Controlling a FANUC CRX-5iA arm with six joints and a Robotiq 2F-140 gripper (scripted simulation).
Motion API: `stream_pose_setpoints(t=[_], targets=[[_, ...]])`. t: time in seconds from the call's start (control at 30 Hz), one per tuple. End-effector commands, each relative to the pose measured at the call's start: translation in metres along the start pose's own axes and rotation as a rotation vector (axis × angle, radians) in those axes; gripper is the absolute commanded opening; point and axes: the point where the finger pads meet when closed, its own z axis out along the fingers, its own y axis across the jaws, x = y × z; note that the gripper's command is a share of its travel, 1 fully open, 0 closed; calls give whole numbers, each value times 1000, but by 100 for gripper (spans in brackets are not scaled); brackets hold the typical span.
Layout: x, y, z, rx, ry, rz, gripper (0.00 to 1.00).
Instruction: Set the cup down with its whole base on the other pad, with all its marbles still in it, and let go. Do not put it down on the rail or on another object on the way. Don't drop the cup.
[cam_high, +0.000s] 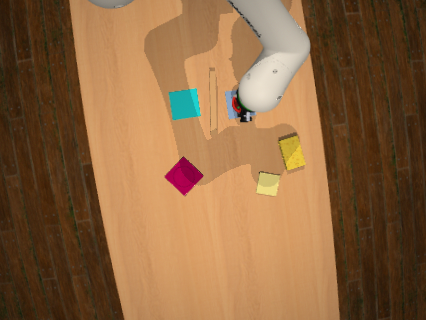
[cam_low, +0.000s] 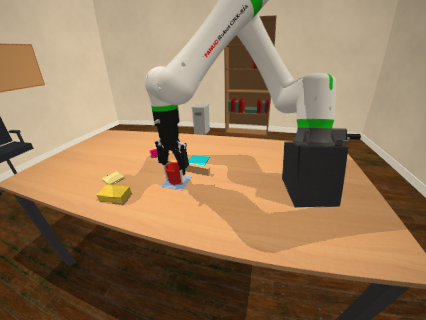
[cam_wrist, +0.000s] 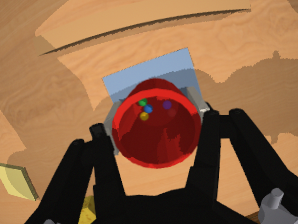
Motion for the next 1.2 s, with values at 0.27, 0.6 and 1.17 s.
stream_pose_setpoints(t=[0.27,0.6,1.17], targets=[[0,0,-1,0,0,0,49],[0,0,-20,0,0,0,49],[0,0,-56,0,0,0,49]])
